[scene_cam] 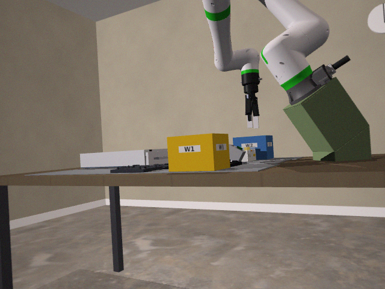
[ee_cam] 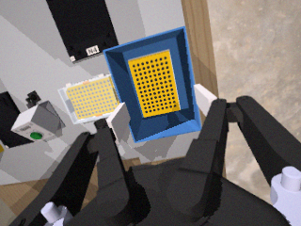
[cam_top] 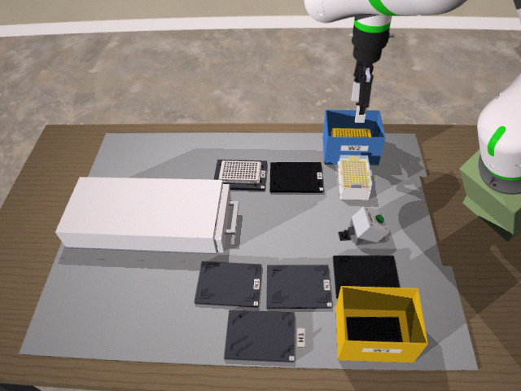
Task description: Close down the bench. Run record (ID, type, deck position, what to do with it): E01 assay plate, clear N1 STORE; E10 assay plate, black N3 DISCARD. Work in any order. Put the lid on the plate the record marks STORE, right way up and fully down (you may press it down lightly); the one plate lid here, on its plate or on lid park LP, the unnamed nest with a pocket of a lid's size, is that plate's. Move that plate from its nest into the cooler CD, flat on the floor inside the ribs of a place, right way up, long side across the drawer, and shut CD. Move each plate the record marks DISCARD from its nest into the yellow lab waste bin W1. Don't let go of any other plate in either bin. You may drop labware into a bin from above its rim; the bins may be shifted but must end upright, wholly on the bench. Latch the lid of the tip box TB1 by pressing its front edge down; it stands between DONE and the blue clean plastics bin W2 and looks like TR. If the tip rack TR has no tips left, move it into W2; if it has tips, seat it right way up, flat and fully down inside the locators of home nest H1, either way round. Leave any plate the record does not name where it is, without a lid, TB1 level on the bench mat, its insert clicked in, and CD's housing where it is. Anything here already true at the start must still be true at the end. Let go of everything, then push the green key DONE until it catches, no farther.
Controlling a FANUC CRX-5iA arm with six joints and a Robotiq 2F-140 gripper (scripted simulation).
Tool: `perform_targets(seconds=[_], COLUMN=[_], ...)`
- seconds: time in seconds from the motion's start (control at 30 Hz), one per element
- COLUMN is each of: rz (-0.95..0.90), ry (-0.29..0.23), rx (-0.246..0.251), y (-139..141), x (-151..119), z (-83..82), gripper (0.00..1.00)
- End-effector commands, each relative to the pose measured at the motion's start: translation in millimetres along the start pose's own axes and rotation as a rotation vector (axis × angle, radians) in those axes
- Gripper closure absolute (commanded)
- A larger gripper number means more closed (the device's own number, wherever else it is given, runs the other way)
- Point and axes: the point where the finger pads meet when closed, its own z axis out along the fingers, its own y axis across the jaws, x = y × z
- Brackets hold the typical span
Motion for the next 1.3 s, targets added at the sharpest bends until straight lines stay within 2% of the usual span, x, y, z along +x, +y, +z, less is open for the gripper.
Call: perform_targets(seconds=[0.0, 0.27, 0.37, 0.43, 1.2, 1.23, 1.27], rz=[0.0, 0.0, -0.1, -0.1, -0.14, -0.14, -0.14], ry=[0.0, 0.0, 0.0, 0.0, 0.0, 0.0, 0.0], rx=[0.0, 0.0, 0.0, 0.0, 0.0, 0.0, 0.0], y=[0.2, 0.2, -11.7, -11.7, -95.0, -98.9, -102.9], x=[0.0, 0.0, -1.4, -1.4, -11.0, -11.5, -11.9], z=[-0.2, -0.2, -1.0, -1.0, -6.3, -6.6, -6.9], gripper=[0.34, 0.34, 0.35, 0.35, 0.45, 1.0, 1.0])
